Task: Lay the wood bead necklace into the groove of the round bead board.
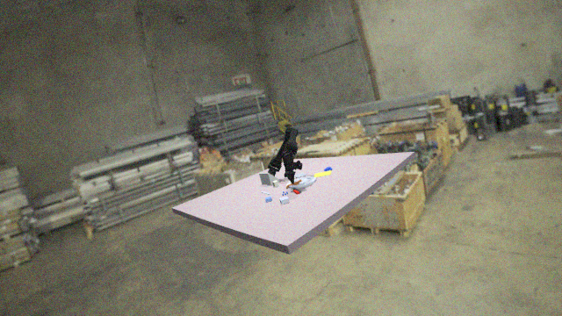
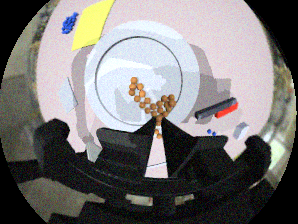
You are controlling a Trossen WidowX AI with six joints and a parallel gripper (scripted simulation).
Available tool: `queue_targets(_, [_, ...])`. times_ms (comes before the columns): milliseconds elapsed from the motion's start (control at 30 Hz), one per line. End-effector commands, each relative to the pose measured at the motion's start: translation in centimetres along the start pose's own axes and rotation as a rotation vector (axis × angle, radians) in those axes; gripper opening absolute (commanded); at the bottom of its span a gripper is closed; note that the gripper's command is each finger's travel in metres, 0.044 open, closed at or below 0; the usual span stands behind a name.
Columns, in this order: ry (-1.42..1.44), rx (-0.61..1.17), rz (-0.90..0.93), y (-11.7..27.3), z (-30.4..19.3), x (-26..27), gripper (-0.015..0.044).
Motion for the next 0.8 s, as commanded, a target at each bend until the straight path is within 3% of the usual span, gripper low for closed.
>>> queue_targets(0, [0.001,-0.003,0.001,-0.03,0.03,0.01,0.0])
queue_targets(633, [0.001,-0.003,0.001,-0.03,0.03,0.01,0.0])
queue_targets(767, [-0.001,-0.001,0.001,0.77,0.0,-0.03,0.0105])
Point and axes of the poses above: the point midway between the two fingers, 35 mm back from their tips, its own y axis back along the fingers, its own x axis across the jaws, z = x × y, the point moved 3 cm from there along y, back along the fingers, and after that the axes turned 6 degrees about -y, right-handed, at the moved point
